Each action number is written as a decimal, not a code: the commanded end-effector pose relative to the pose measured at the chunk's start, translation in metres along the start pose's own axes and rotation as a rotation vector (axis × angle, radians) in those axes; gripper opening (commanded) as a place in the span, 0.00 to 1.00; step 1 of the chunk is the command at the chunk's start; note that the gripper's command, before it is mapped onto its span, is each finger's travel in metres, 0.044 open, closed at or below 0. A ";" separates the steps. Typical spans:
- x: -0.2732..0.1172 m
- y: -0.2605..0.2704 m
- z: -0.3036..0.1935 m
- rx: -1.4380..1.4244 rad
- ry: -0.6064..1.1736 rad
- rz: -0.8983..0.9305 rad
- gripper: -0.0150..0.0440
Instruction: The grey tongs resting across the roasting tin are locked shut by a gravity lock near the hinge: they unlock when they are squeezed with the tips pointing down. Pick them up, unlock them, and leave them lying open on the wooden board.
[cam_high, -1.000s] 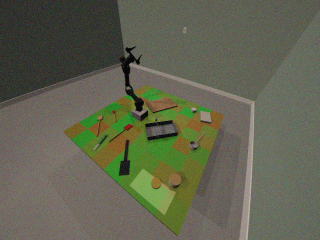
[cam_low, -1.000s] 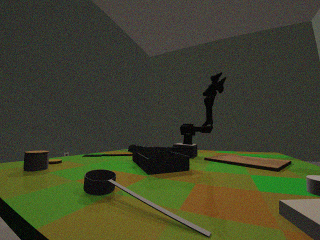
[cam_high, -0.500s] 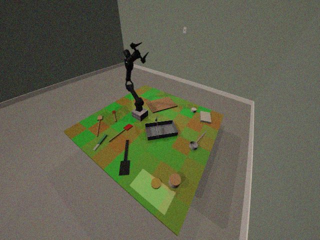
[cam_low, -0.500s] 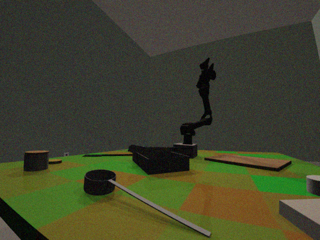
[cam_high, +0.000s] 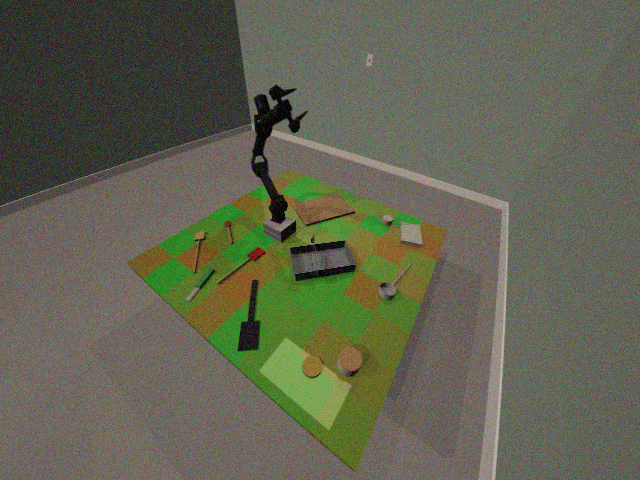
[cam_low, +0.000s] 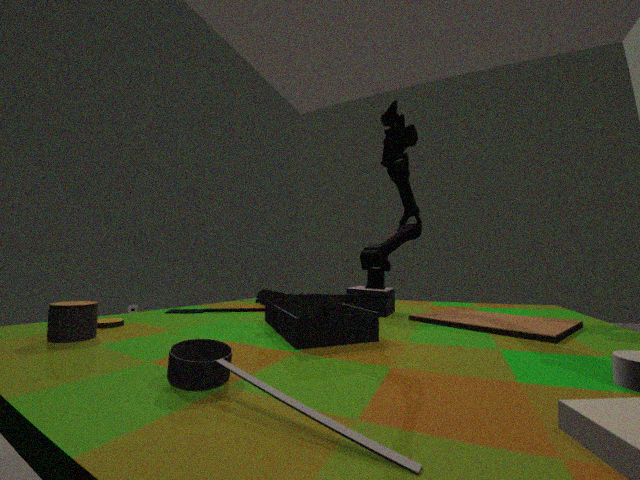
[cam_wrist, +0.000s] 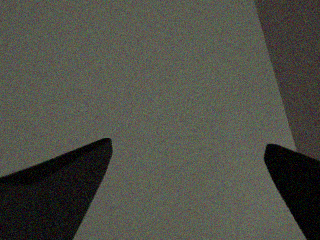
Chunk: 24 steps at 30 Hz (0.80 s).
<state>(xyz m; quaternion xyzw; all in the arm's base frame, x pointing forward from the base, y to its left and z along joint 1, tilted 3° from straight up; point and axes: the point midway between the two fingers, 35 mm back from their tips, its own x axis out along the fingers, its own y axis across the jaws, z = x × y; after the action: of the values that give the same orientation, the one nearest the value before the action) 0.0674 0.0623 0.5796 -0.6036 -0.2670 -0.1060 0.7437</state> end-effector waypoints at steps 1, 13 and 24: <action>0.026 0.024 -0.049 0.026 0.106 0.080 1.00; 0.074 0.113 -0.169 -0.019 0.330 0.364 1.00; 0.067 0.261 -0.286 -0.157 0.462 0.915 1.00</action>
<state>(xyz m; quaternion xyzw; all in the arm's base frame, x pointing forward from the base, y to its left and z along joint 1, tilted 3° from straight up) 0.3116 -0.1236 0.3901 -0.6634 0.1626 0.0405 0.7293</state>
